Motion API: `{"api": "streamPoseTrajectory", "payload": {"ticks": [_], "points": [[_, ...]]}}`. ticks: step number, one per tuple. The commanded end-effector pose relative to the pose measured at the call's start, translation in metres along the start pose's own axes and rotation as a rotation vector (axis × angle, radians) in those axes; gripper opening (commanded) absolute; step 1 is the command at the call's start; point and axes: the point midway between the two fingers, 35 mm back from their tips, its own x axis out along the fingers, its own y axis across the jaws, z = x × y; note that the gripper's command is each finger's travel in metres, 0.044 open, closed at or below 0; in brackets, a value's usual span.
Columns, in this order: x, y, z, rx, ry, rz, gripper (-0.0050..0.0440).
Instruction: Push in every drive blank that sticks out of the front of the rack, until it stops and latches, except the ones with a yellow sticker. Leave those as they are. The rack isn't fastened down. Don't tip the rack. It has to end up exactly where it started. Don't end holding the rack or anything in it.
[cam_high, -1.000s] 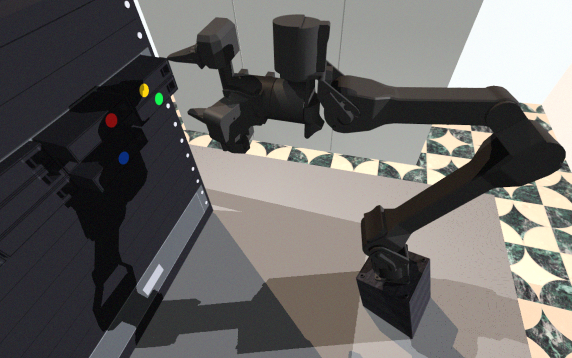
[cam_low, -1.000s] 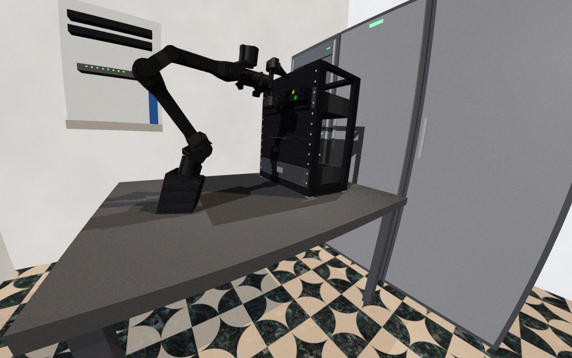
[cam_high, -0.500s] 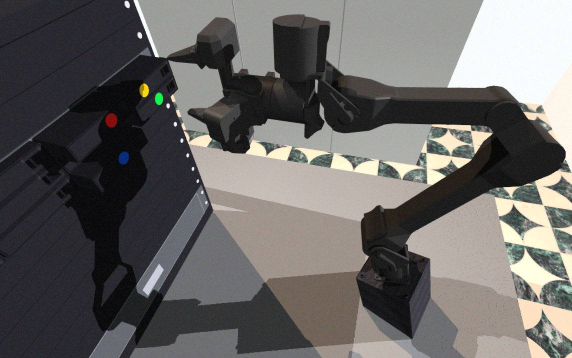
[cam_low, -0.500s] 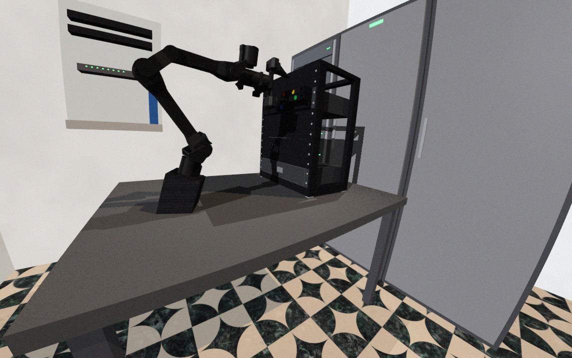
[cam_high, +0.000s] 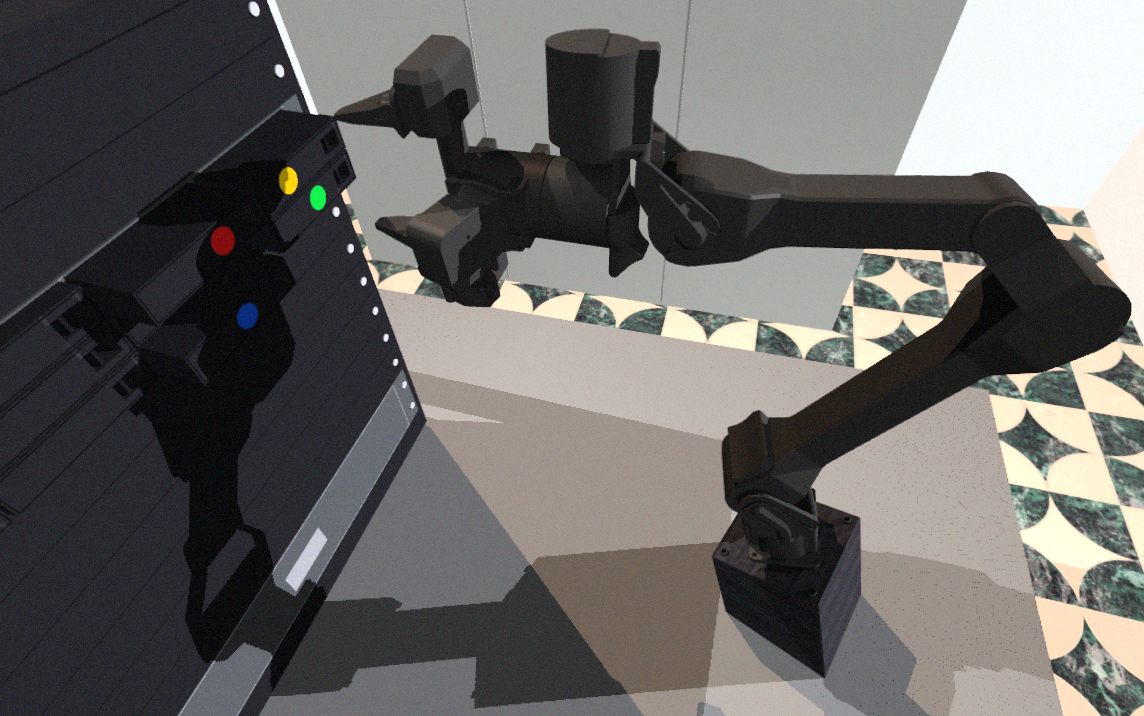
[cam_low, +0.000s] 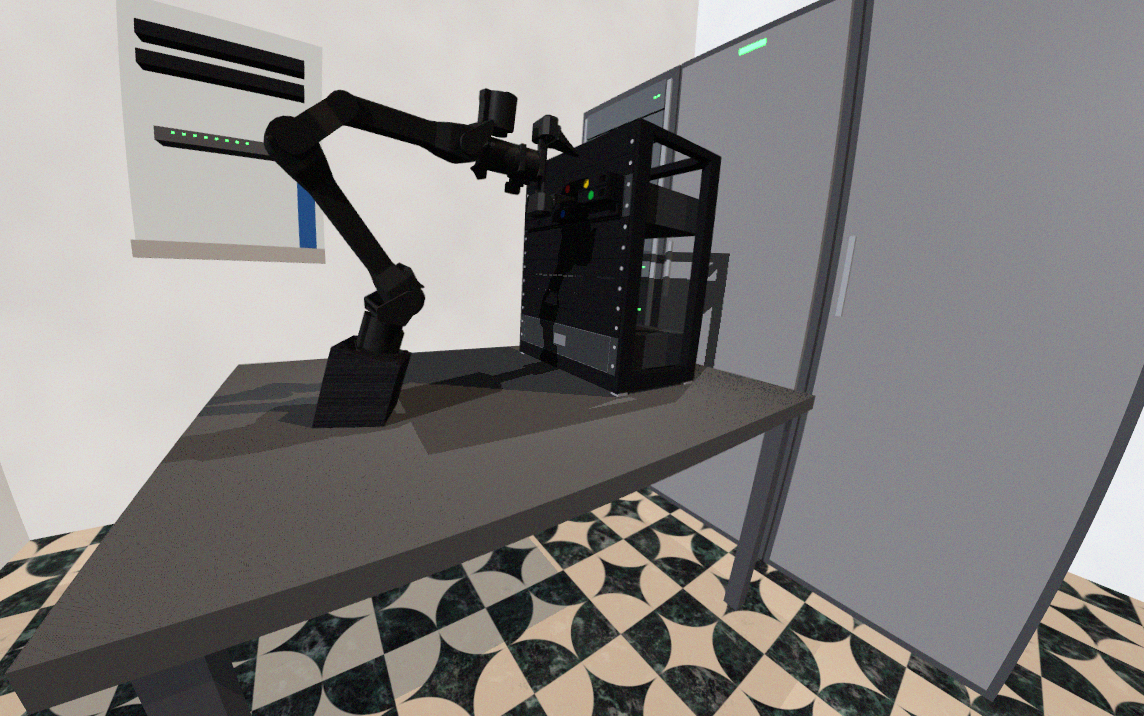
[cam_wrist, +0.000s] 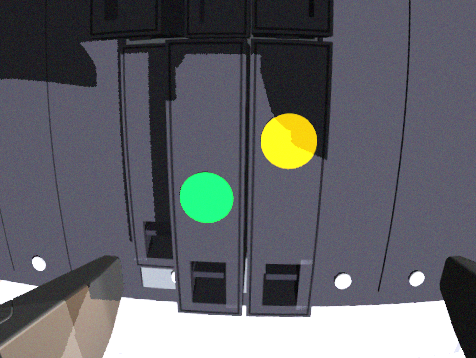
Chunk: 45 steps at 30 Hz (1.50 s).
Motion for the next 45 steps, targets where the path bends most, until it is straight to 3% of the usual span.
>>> {"api": "streamPoseTrajectory", "payload": {"ticks": [1, 11, 12, 45], "points": [[-0.0025, -0.0077, -0.0009, 0.006, -0.002, -0.018, 0.0440], [-0.0025, -0.0077, -0.0009, 0.006, -0.002, -0.018, 0.0440], [-0.0025, -0.0077, -0.0009, 0.006, -0.002, -0.018, 0.0000], [-0.0025, -0.0077, -0.0009, 0.006, -0.002, -0.018, 0.0000]]}}
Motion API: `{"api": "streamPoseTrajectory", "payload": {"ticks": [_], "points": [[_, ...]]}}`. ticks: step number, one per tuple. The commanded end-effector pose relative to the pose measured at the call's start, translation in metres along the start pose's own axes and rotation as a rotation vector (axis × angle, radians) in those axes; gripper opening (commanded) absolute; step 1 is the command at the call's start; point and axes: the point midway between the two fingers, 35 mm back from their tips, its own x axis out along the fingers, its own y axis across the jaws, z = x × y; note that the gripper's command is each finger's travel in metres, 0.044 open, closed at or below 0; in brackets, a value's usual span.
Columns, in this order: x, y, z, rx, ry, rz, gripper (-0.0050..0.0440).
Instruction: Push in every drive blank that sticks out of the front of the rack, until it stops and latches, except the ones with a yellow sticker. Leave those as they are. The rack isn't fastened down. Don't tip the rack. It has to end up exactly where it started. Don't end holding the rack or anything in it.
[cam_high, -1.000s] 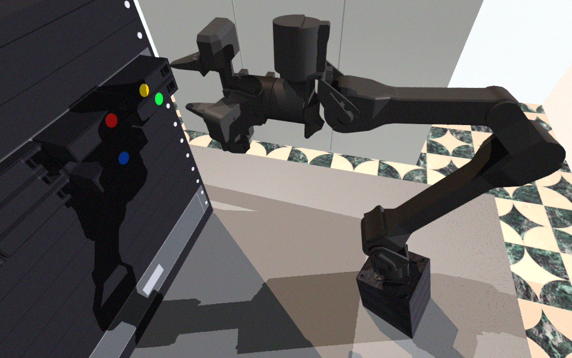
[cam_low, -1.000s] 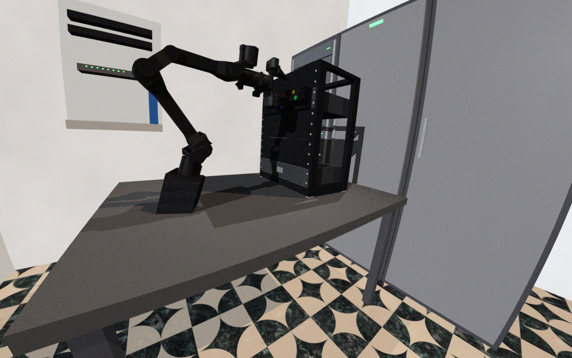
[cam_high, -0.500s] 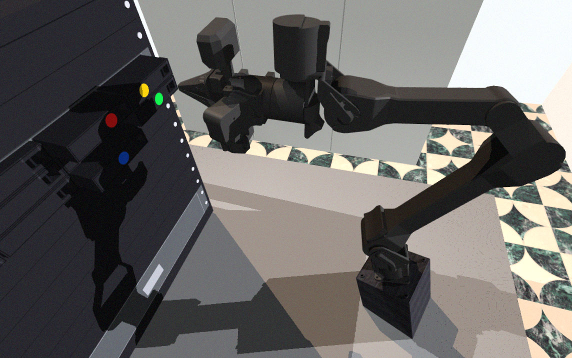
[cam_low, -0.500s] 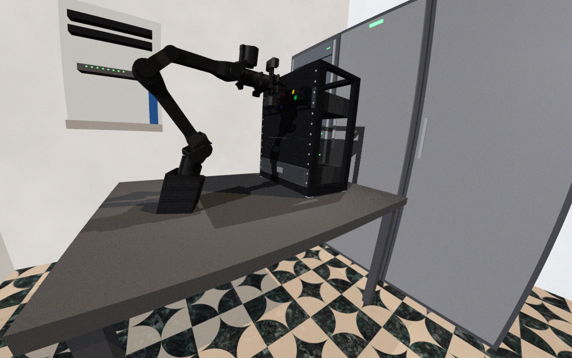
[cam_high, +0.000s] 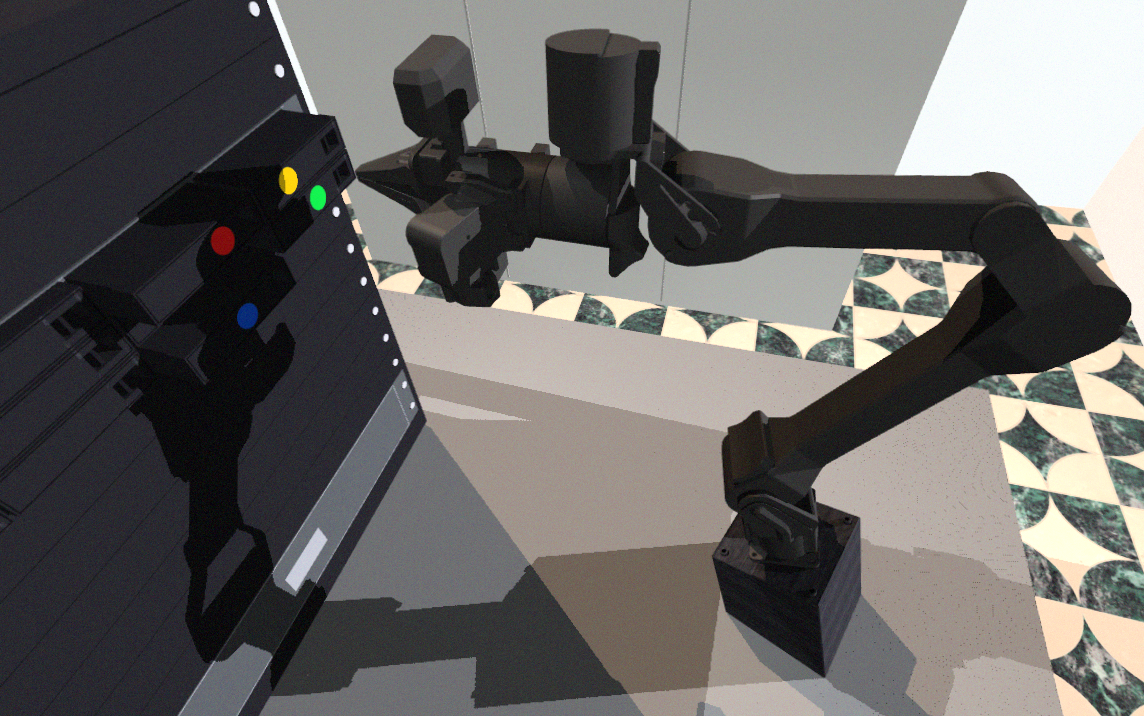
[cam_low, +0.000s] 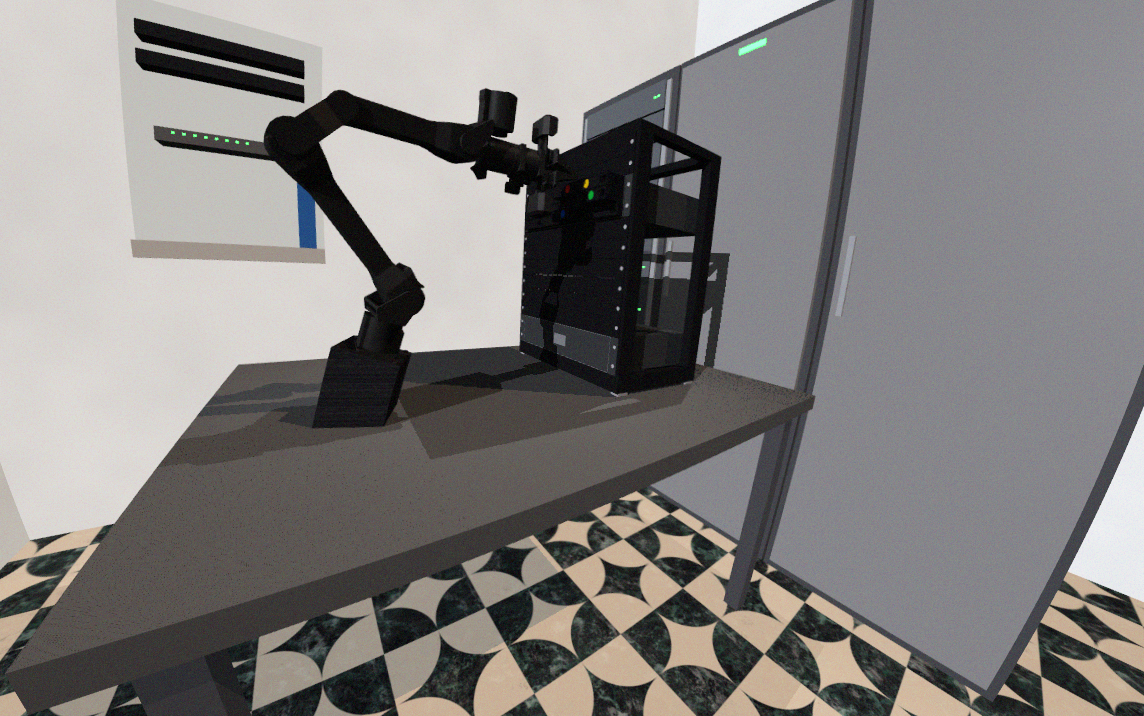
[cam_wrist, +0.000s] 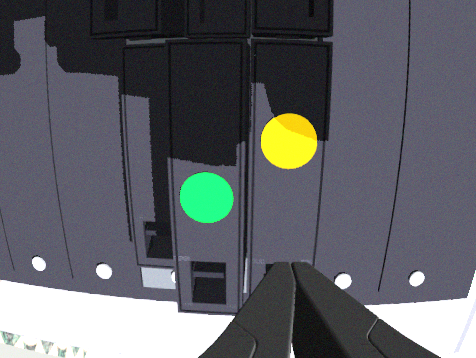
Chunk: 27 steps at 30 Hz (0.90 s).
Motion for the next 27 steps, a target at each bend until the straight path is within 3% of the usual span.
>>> {"api": "streamPoseTrajectory", "payload": {"ticks": [1, 15, 27], "points": [[-0.002, -0.008, -0.001, 0.006, -0.002, -0.018, 0.0000], [-0.002, -0.005, 0.005, 0.006, -0.002, -0.018, 0.0000], [-0.003, 0.007, 0.031, 0.006, -0.002, -0.018, 0.0000]]}}
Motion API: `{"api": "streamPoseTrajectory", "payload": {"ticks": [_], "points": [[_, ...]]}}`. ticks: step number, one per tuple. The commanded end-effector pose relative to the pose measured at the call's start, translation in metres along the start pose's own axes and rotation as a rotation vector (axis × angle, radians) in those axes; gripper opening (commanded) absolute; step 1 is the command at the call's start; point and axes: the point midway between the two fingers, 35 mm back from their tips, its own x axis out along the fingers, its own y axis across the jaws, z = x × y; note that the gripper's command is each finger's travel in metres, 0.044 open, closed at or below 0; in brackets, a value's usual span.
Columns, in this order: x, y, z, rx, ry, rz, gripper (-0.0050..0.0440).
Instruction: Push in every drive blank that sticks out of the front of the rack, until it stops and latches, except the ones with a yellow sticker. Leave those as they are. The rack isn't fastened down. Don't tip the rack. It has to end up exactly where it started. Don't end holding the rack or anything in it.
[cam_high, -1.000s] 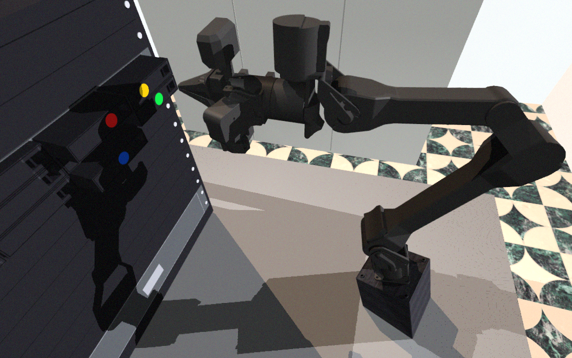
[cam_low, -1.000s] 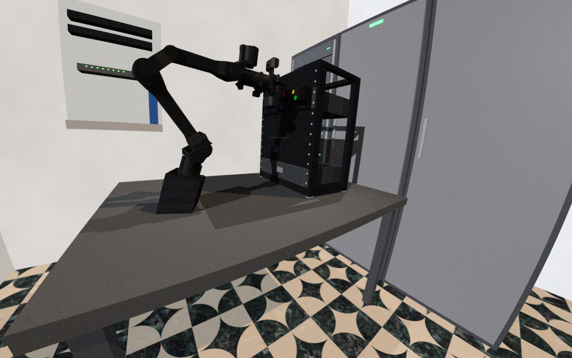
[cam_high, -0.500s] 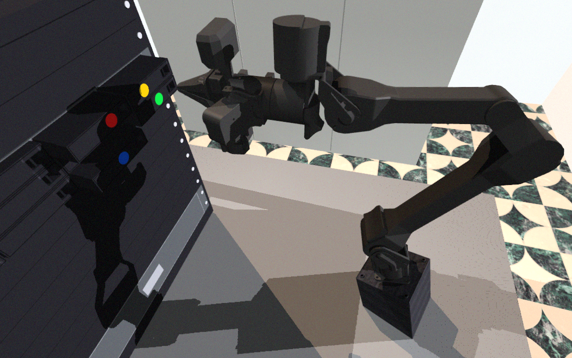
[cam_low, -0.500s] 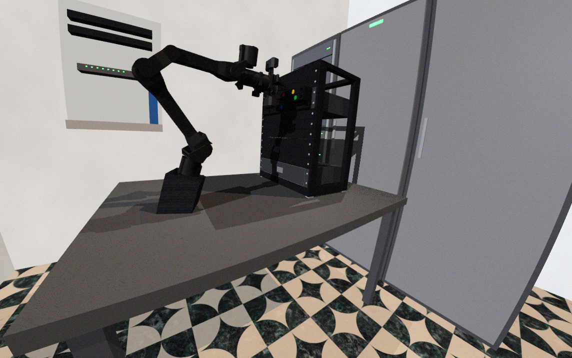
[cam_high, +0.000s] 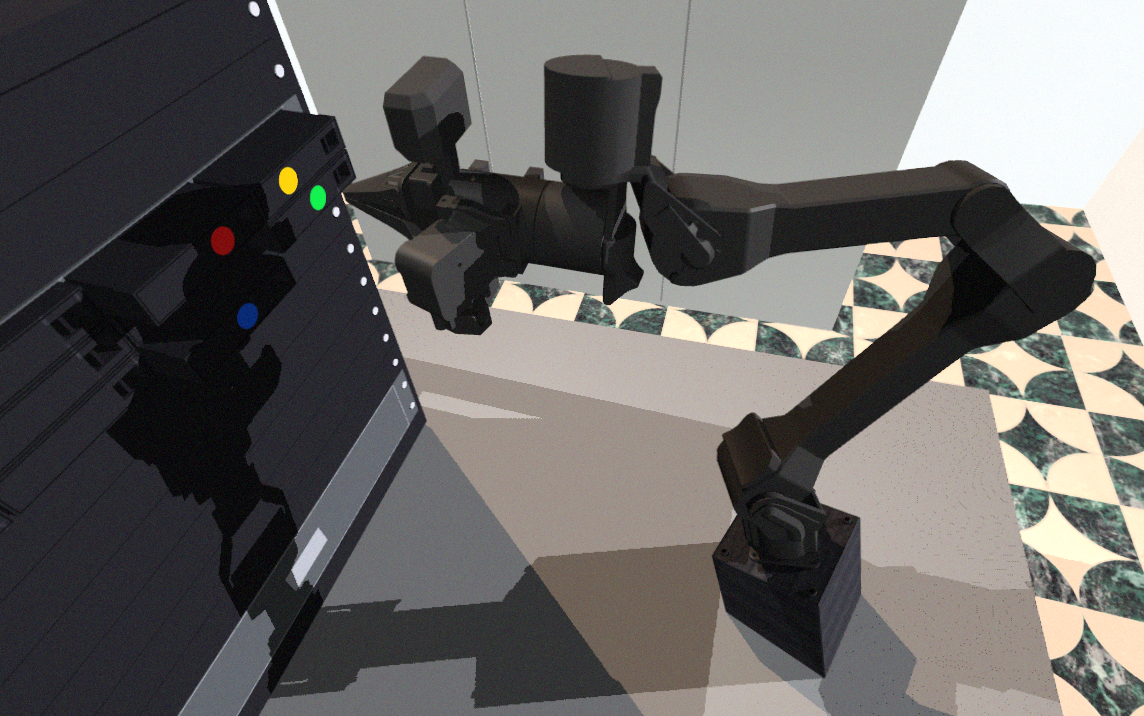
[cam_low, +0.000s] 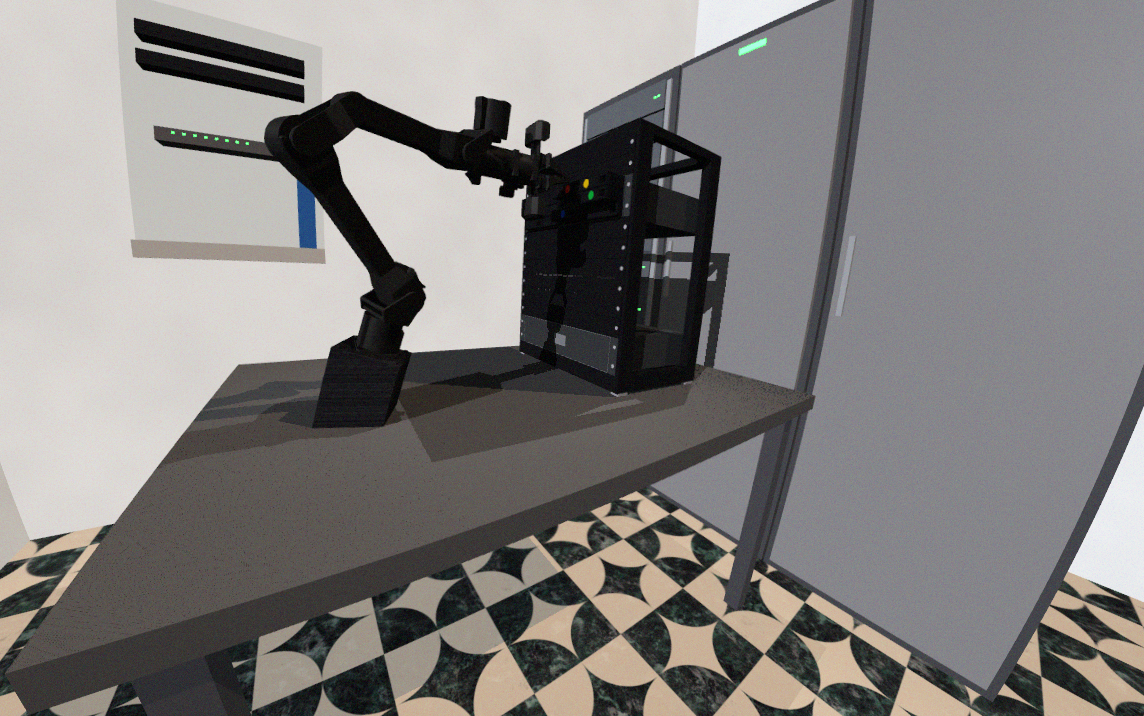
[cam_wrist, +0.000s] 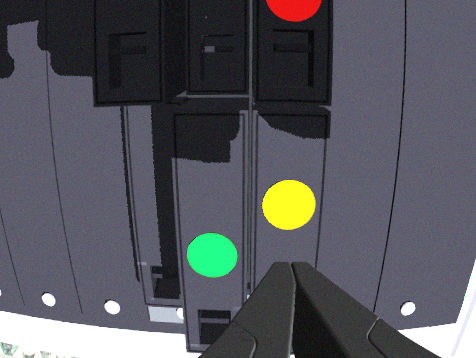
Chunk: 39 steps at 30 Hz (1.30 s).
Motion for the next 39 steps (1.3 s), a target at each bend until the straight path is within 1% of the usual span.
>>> {"api": "streamPoseTrajectory", "payload": {"ticks": [1, 3, 5, 20, 22, 29, 39], "points": [[0.000, 0.006, 0.010, -0.003, 0.007, 0.001, 0.0000], [0.000, 0.009, 0.016, -0.003, 0.007, 0.001, 0.0000], [0.000, 0.009, 0.016, -0.003, 0.007, 0.001, 0.0000], [0.000, 0.036, 0.074, -0.003, 0.007, 0.001, 0.0000], [0.000, 0.036, 0.074, -0.003, 0.007, 0.001, 0.0000], [-0.001, 0.044, 0.089, -0.003, 0.007, 0.001, 0.0000], [0.000, 0.045, 0.091, -0.003, 0.007, 0.001, 0.0000]]}}
